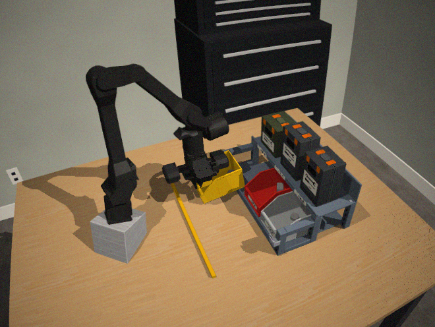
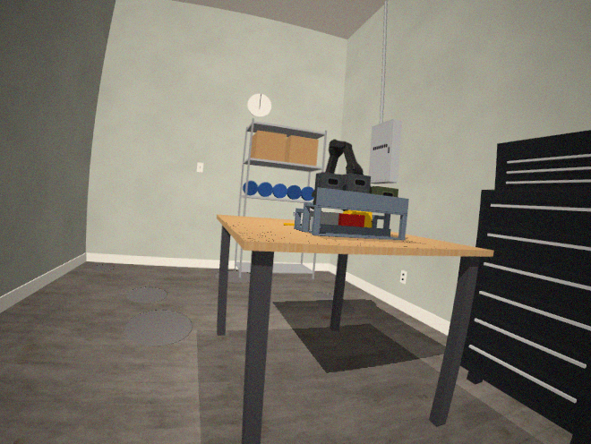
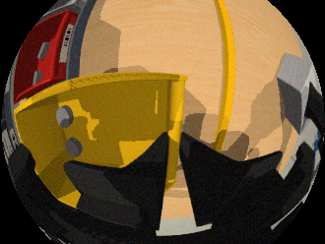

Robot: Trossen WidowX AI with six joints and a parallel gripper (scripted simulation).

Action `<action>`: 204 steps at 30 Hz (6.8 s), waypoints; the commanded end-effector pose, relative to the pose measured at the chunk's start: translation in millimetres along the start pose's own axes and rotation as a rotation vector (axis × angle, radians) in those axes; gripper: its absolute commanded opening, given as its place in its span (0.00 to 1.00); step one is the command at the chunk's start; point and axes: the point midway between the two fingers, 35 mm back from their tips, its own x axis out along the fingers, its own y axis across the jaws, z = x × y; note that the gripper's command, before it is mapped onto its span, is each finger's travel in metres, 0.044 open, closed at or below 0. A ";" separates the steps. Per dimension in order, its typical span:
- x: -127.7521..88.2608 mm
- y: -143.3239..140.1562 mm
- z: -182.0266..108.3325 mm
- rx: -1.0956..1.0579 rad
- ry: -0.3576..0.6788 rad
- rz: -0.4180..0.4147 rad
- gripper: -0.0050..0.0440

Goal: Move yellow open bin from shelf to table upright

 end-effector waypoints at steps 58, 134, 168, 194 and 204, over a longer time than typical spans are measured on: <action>1.9 1.7 -0.6 0.001 0.001 0.010 0.10; 0.9 2.8 -1.1 -0.003 0.004 0.016 0.41; -89.4 2.0 -1.1 0.001 0.001 0.012 0.41; -74.6 2.4 -1.1 0.001 0.000 0.013 0.41; -74.6 2.4 -1.1 0.001 0.000 0.013 0.41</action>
